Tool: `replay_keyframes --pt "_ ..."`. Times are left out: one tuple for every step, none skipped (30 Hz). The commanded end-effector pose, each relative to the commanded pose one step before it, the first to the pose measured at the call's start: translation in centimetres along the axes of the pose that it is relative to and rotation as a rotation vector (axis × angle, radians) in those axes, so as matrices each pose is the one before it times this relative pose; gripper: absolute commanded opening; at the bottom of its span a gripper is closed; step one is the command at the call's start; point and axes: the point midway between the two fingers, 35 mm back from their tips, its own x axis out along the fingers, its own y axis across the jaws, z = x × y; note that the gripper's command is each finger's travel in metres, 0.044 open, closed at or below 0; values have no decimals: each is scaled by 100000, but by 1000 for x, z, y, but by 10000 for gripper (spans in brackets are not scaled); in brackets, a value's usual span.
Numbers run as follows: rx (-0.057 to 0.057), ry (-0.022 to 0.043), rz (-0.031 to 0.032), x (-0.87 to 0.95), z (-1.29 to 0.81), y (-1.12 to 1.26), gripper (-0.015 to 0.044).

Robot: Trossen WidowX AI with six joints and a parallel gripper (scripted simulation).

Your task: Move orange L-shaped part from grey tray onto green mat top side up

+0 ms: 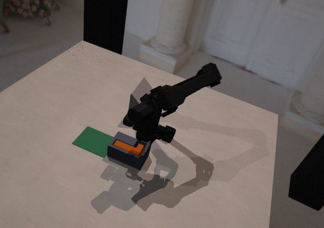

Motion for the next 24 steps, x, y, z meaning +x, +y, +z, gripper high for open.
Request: replay_keyframes --pt "823 2010 736 3567 -461 151 180" --pt "-30 15 188 1109 -100 51 180" --pt "-21 23 154 687 -89 39 180" --pt "-7 10 58 229 -34 14 180" --pt "0 0 0 0 0 0 180" --pt "0 0 0 0 0 0 180" --pt "0 0 0 0 0 0 180" --pt "0 -1 -2 28 2 -1 180" --pt "0 -1 -4 53 4 -1 180" --pt "0 -1 -5 79 5 -2 180" --pt "0 -2 -6 106 6 -2 180" --pt "0 -2 -7 133 8 -3 180" --pt "-1 -3 -6 157 8 -3 180" --pt "-1 -3 -5 166 7 -2 180" --pt "-1 -3 -3 167 6 -2 180" --pt "-1 -2 -2 167 5 -1 180" --pt "-1 -2 0 167 4 -1 180" --pt "-1 -2 2 166 3 0 180" --pt "-1 -2 4 166 2 0 180" --pt "-1 -1 5 166 1 1 180" --pt "-1 -1 7 166 -1 2 180" --pt "-1 -1 9 165 -2 2 180" --pt "-1 -1 11 165 -3 3 180" --pt "-1 0 13 165 -4 3 180"
